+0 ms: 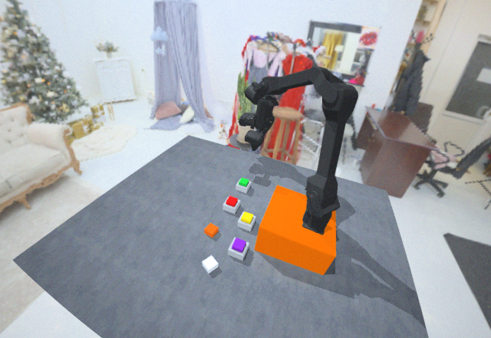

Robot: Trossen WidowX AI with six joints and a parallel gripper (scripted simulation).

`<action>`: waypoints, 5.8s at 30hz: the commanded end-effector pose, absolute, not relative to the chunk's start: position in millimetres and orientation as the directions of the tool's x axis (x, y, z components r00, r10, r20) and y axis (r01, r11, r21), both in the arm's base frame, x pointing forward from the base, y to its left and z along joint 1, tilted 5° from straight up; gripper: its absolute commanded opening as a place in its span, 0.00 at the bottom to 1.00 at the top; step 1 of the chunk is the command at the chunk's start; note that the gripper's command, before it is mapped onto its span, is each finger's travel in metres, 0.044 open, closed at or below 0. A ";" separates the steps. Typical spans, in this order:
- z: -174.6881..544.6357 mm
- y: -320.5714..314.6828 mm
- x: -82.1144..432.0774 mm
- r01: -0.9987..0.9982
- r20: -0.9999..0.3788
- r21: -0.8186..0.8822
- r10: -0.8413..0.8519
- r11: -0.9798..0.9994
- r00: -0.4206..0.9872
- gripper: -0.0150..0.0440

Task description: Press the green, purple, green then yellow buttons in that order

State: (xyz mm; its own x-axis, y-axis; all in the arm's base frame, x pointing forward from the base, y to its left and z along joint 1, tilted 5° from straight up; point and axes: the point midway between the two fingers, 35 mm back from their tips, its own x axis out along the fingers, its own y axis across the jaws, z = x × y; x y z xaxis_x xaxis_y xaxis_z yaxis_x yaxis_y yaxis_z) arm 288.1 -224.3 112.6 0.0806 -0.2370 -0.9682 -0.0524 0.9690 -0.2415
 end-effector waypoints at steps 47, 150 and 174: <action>-25.3 -153.4 294.6 -0.046 -0.997 -0.072 -0.073 0.996 -0.030 0.29; -41.5 123.9 186.6 -0.047 -0.998 -0.046 -0.048 0.998 -0.039 0.29; -47.1 123.4 186.0 -0.047 -0.998 -0.046 -0.048 0.998 -0.040 0.29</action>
